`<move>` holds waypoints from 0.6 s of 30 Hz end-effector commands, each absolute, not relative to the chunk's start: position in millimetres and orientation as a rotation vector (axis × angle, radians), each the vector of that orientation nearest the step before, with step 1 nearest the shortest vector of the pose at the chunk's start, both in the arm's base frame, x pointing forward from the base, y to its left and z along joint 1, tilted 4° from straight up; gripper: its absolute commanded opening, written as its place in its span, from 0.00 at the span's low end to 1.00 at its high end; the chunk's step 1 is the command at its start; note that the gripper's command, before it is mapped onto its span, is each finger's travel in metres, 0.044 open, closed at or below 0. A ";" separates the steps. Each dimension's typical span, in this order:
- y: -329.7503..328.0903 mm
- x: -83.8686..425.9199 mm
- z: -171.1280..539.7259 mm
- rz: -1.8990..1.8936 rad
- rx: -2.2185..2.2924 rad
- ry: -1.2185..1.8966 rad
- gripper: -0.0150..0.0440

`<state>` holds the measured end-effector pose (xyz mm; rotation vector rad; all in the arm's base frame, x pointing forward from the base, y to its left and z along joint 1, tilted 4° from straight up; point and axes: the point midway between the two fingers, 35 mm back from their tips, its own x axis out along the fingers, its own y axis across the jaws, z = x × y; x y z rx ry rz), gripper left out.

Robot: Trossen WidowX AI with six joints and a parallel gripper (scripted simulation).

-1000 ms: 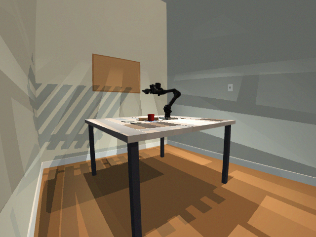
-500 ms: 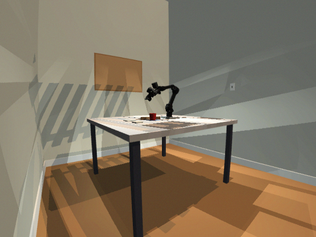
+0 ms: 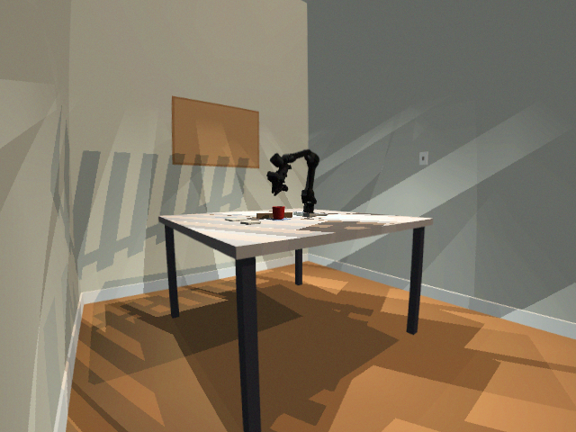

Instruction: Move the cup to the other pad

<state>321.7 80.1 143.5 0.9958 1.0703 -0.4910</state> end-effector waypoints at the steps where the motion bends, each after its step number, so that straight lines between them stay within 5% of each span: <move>1: 106.6 281.0 104.3 -1.185 1.160 1.282 0.50; 18: 103.1 282.6 104.2 -1.185 1.160 1.282 0.50</move>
